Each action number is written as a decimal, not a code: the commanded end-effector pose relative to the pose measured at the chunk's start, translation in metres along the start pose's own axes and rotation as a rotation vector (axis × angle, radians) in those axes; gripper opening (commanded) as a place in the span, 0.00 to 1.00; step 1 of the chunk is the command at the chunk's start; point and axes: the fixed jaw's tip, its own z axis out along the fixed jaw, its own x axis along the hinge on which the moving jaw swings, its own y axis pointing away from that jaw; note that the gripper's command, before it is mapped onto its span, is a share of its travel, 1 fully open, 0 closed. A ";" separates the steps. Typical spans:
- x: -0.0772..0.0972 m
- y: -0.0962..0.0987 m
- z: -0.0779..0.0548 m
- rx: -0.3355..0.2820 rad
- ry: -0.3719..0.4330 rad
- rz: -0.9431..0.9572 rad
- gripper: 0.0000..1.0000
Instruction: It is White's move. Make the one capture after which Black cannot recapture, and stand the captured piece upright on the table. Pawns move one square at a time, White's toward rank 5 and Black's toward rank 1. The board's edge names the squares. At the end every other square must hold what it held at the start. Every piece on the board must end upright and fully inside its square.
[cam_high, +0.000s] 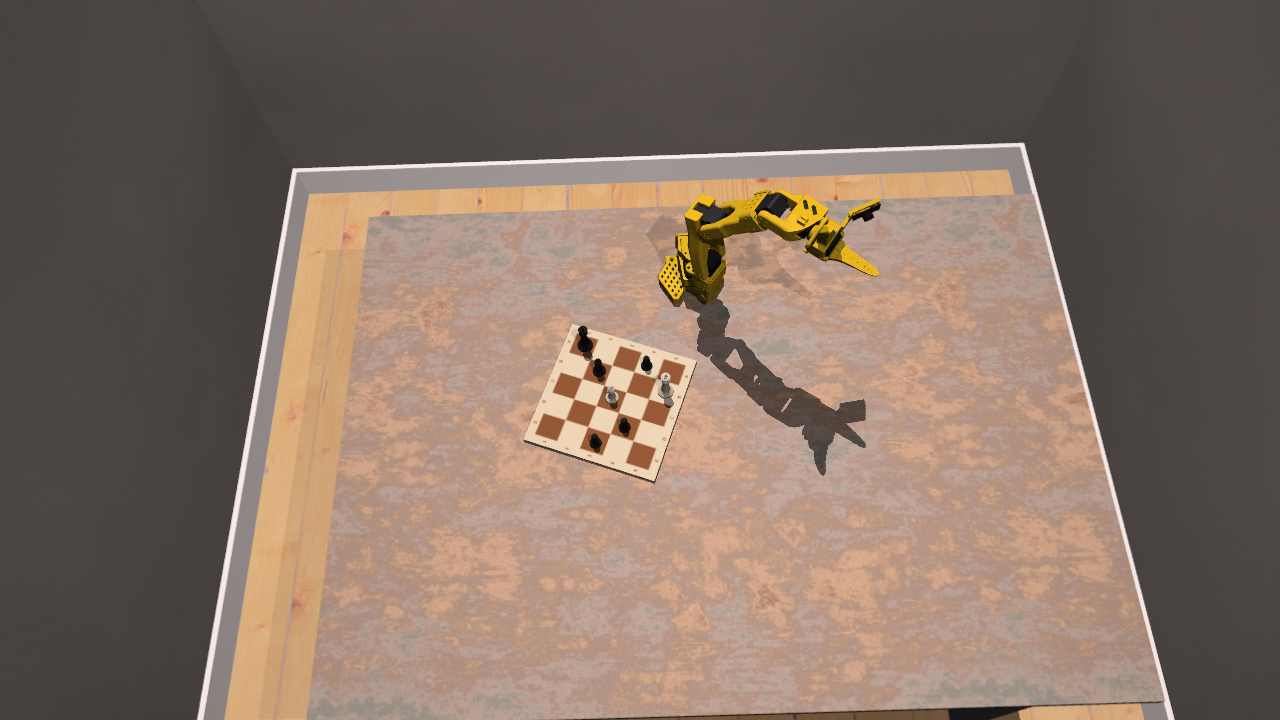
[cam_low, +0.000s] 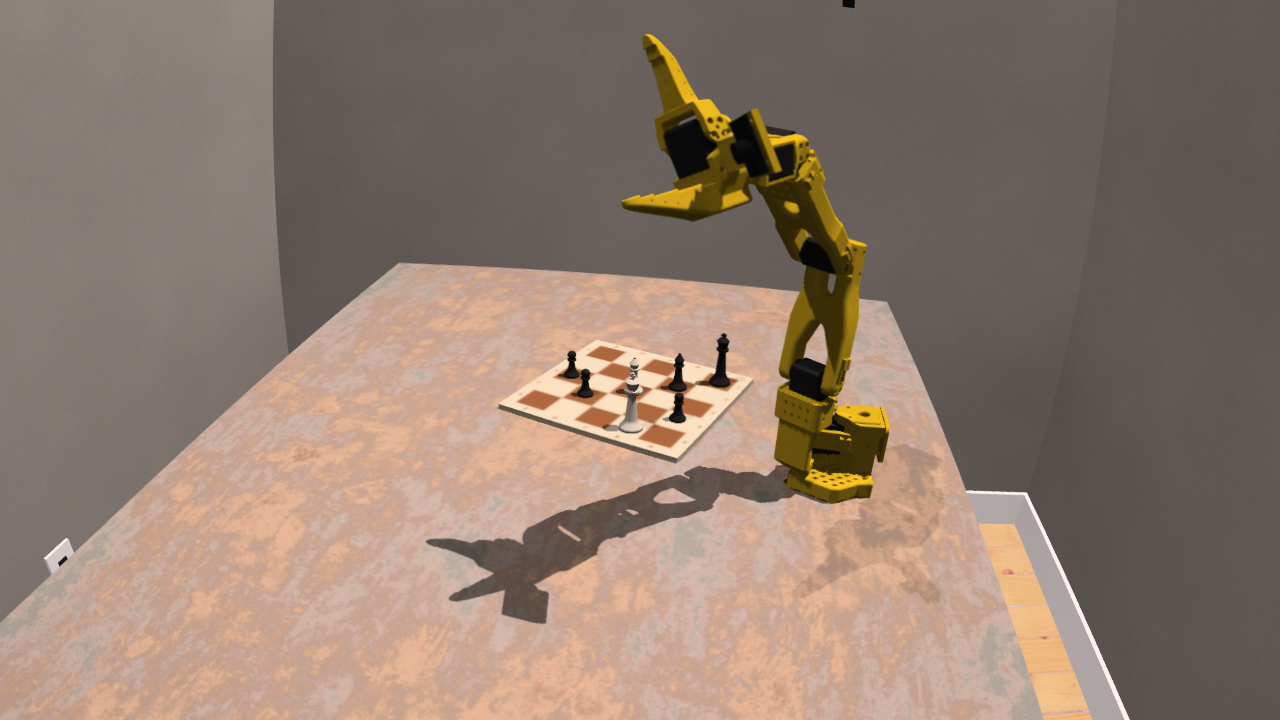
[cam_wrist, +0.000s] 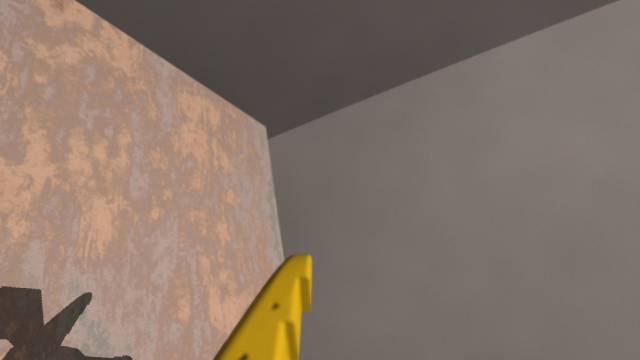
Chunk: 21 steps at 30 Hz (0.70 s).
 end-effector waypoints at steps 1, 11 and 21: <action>0.025 -0.007 -0.011 0.030 0.093 0.063 0.92; 0.060 -0.014 -0.028 0.075 0.229 0.165 0.88; 0.105 -0.018 -0.061 0.164 0.423 0.320 0.82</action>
